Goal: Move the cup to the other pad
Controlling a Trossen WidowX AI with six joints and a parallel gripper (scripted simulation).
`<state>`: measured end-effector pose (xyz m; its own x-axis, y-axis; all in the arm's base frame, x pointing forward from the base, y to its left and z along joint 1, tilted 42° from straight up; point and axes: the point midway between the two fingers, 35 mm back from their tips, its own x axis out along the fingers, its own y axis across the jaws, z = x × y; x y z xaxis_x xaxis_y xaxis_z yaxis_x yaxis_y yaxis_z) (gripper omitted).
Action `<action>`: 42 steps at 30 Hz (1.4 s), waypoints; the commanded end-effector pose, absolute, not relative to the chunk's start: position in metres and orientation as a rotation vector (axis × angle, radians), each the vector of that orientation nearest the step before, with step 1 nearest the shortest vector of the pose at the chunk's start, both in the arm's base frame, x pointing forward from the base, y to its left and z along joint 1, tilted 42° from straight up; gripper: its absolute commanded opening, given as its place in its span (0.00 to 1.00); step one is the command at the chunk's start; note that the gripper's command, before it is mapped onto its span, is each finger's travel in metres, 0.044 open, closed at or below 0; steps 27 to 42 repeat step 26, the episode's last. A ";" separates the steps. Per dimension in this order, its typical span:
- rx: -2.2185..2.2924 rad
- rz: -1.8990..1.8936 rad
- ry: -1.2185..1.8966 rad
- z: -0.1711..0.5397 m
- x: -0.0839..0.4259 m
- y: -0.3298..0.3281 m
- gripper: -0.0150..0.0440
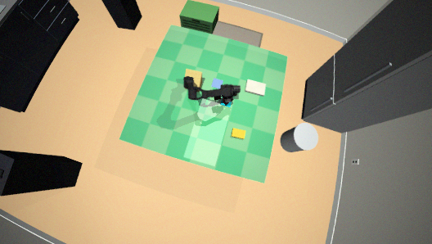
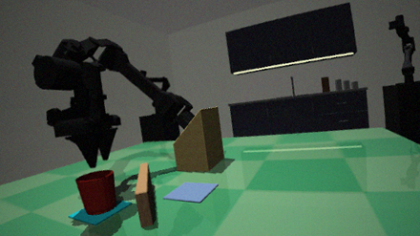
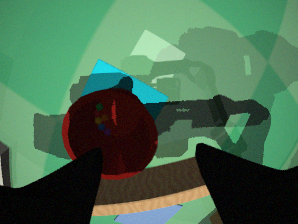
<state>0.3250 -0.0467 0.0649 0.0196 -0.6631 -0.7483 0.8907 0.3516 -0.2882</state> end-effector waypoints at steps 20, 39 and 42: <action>0.304 -1.231 0.956 0.112 0.324 -0.004 1.00; 0.295 -1.229 0.955 0.109 0.325 -0.007 1.00; 0.295 -1.229 0.955 0.109 0.325 -0.007 1.00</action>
